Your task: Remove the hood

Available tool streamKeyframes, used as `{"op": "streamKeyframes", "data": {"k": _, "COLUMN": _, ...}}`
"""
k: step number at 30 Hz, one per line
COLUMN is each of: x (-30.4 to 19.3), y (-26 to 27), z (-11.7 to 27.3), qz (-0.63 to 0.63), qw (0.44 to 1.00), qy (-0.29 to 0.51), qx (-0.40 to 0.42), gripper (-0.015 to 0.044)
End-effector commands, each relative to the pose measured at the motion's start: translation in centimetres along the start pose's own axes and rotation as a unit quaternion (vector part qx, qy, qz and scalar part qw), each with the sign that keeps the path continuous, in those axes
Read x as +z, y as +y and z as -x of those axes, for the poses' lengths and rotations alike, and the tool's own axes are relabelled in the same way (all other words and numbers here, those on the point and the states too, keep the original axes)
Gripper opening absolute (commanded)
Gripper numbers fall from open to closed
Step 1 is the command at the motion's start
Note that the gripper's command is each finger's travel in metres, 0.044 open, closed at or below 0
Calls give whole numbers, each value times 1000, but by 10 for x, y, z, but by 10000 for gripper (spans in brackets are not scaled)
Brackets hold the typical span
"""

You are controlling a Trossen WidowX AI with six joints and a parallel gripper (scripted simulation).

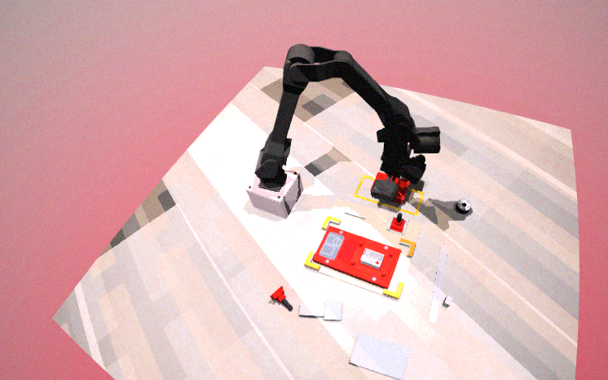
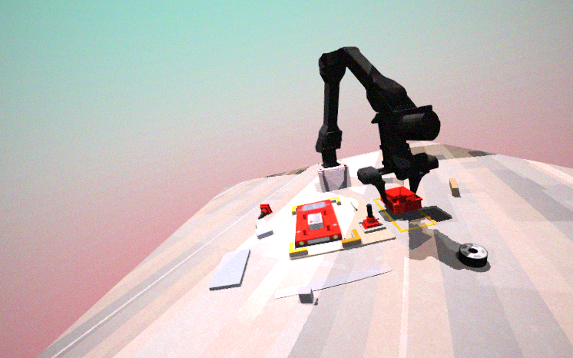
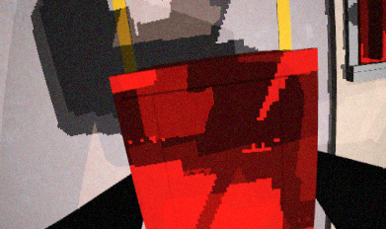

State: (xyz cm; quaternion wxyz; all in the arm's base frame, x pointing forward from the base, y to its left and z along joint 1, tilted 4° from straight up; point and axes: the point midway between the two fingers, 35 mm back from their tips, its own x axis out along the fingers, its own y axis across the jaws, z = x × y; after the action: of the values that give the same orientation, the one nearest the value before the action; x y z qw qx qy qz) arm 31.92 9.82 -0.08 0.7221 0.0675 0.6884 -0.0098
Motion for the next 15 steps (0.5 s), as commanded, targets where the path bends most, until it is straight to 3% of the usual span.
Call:
{"op": "streamKeyframes", "data": {"k": 1, "x": 0, "y": 0, "z": -2, "qz": -2, "qw": 1000, "qy": -1, "qx": -1, "gripper": 0}}
{"op": "streamKeyframes", "data": {"k": 15, "x": 0, "y": 0, "z": -9, "qz": -2, "qw": 1000, "qy": -1, "qx": -1, "gripper": 0}}
